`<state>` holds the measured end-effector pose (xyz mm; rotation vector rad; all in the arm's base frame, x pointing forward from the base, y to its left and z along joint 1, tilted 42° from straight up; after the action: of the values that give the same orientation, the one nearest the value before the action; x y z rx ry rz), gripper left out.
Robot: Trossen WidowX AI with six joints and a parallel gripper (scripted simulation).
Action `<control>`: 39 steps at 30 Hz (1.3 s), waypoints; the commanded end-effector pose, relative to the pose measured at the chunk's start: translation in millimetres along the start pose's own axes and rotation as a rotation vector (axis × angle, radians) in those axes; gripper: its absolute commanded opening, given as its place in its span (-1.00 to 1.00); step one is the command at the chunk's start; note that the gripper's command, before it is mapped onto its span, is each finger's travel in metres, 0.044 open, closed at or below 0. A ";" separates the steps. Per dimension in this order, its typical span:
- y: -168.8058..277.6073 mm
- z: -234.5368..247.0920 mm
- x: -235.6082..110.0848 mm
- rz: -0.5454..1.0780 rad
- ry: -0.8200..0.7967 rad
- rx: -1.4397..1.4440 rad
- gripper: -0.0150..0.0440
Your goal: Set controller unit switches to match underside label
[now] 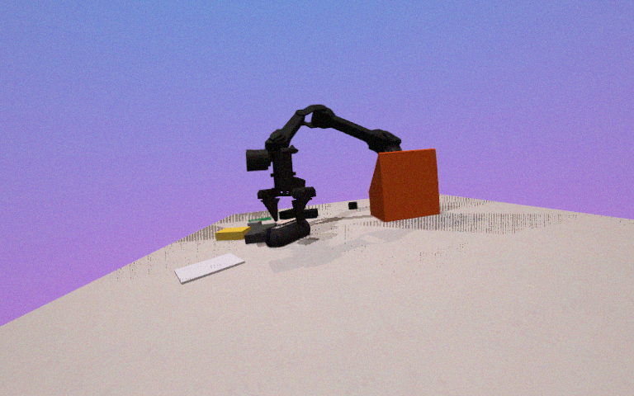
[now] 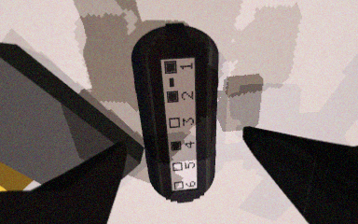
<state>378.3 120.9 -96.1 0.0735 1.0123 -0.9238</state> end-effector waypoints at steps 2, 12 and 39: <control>-3.6 -2.0 -0.3 -0.004 -0.002 0.000 1.00; -3.6 -2.0 -0.3 -0.004 -0.002 0.000 1.00; 23.0 25.5 -13.4 0.102 0.177 -2.292 -0.49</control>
<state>398.8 126.6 -87.8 -1.2306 1.6130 0.1352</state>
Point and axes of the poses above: the point midway between the two fingers, 35 mm back from their tips, its own x axis out along the fingers, its own z axis across the jaws, y = z × x, the point moved 6 cm from there along -x, back along the fingers, and after that the axes turned 15 degrees about x, right-handed, at the moved point
